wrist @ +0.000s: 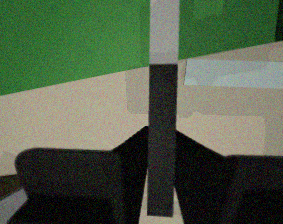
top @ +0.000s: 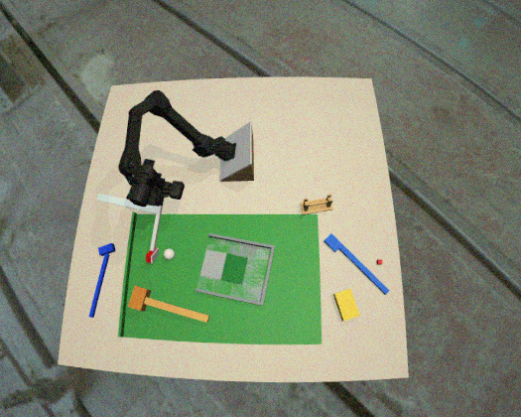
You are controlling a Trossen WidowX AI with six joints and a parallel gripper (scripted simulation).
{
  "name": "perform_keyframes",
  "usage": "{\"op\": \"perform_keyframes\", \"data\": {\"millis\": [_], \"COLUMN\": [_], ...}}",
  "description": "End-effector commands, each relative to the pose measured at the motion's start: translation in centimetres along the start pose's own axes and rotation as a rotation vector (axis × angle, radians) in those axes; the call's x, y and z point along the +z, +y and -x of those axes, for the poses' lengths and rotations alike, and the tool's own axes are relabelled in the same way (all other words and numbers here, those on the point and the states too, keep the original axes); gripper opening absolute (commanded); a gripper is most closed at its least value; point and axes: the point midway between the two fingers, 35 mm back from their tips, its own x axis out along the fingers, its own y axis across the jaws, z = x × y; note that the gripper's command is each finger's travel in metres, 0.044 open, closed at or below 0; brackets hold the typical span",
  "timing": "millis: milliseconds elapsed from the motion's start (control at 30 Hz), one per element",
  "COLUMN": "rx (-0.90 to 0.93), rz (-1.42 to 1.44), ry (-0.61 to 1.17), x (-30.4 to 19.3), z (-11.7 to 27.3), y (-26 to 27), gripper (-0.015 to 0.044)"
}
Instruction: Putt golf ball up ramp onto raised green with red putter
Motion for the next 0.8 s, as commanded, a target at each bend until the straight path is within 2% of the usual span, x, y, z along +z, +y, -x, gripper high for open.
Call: {"op": "perform_keyframes", "data": {"millis": [0, 167, 433, 767], "rx": [0.003, 0.002, 0.003, 0.02], "rz": [-0.012, -0.014, -0.008, -0.01], "ry": [-0.011, -0.019, -0.009, -0.009], "x": [0.1, 0.1, 0.1, 0.6], "z": [0.0, -0.1, -0.2, -0.3], "y": [-1.0, -2.6, -2.1, 9.7], "gripper": [0.0, 0.0, 0.0, 0.0]}}
